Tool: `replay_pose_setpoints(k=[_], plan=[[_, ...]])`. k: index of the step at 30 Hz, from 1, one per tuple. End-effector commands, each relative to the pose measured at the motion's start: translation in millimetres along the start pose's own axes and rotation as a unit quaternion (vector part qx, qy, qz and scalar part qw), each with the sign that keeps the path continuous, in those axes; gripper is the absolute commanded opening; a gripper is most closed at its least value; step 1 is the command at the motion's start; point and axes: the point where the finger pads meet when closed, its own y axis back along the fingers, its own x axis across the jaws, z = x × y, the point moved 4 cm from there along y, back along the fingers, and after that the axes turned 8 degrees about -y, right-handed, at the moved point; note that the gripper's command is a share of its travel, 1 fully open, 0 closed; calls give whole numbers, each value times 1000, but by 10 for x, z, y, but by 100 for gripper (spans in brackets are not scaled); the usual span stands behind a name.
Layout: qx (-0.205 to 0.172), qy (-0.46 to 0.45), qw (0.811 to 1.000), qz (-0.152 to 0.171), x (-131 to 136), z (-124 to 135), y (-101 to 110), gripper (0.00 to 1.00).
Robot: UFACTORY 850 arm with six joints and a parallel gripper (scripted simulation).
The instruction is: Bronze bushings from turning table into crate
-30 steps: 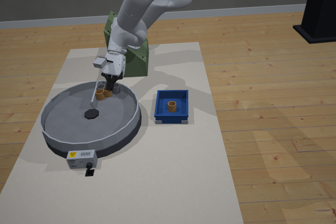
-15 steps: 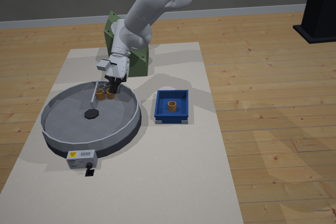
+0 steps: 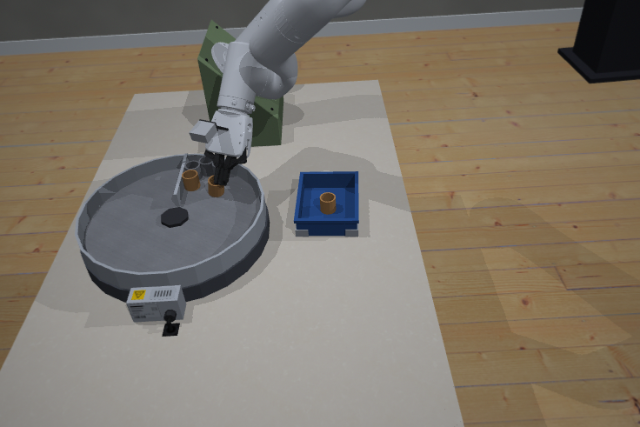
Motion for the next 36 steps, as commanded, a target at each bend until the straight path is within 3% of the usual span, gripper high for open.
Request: replay_pose_setpoints(k=[1, 36], plan=[[1, 0, 1000, 0, -137, -109, -101, 0], [1, 0, 1000, 0, -469, -420, -398, 0]])
